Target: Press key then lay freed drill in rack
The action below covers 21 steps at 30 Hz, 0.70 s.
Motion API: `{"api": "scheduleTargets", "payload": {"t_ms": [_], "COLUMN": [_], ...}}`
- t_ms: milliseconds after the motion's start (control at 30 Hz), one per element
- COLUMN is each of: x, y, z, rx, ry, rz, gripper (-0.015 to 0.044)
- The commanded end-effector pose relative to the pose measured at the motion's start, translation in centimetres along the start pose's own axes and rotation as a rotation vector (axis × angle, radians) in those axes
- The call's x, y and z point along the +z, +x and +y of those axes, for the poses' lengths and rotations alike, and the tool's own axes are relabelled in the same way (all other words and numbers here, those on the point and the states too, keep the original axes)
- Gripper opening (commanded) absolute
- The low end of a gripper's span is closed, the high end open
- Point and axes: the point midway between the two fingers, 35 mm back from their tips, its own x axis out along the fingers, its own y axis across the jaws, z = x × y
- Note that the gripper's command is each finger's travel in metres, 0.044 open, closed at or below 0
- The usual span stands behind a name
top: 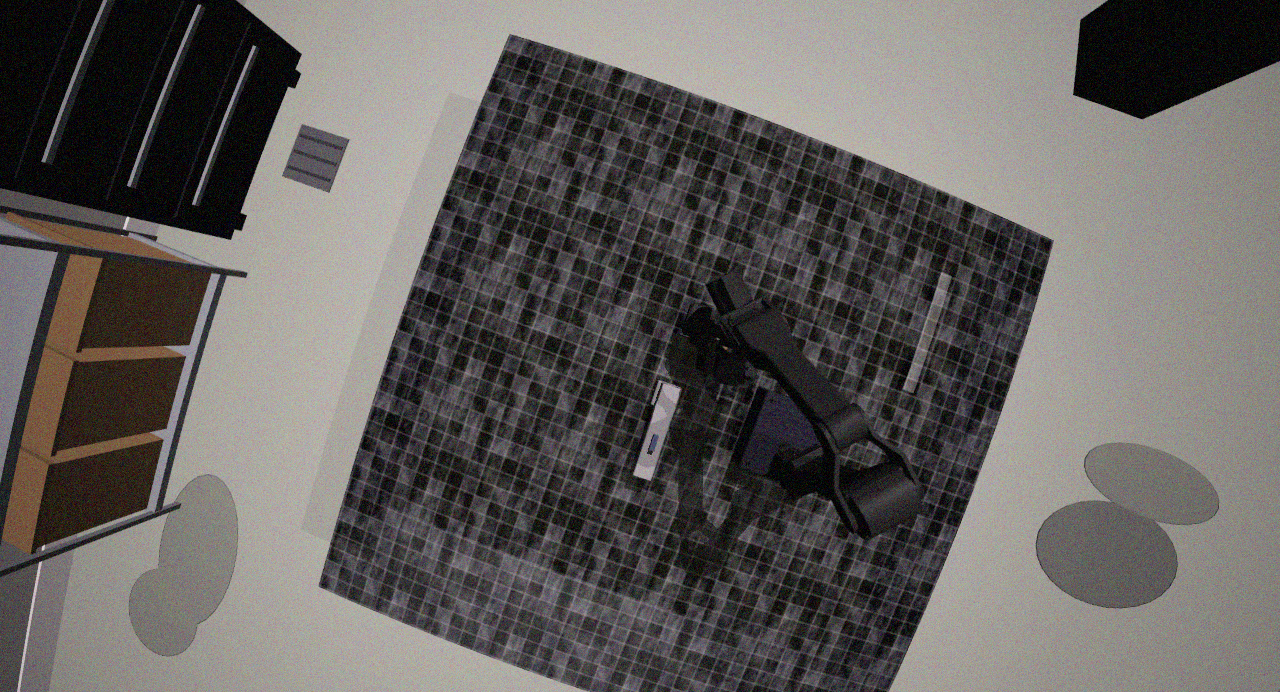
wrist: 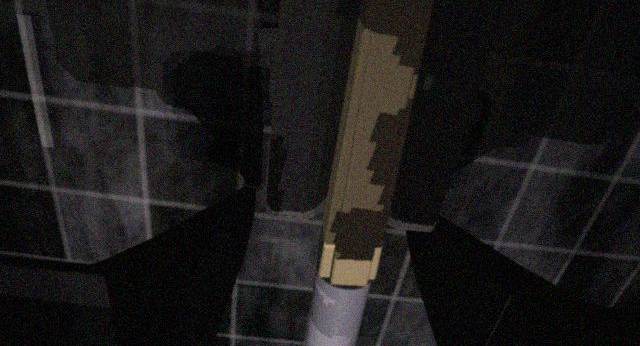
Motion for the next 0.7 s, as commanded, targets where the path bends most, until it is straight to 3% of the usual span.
{"api": "scheduleTargets", "payload": {"t_ms": [0,100,667], "x": [0.0,0.0,-0.1], "y": [0.0,0.0,-7.2], "z": [0.0,0.0,0.1], "rx": [0.000,0.000,-0.002], "ry": [0.000,0.000,-0.003], "rz": [0.000,0.000,-0.006], "gripper": [0.0368,0.0440,0.0440]}}
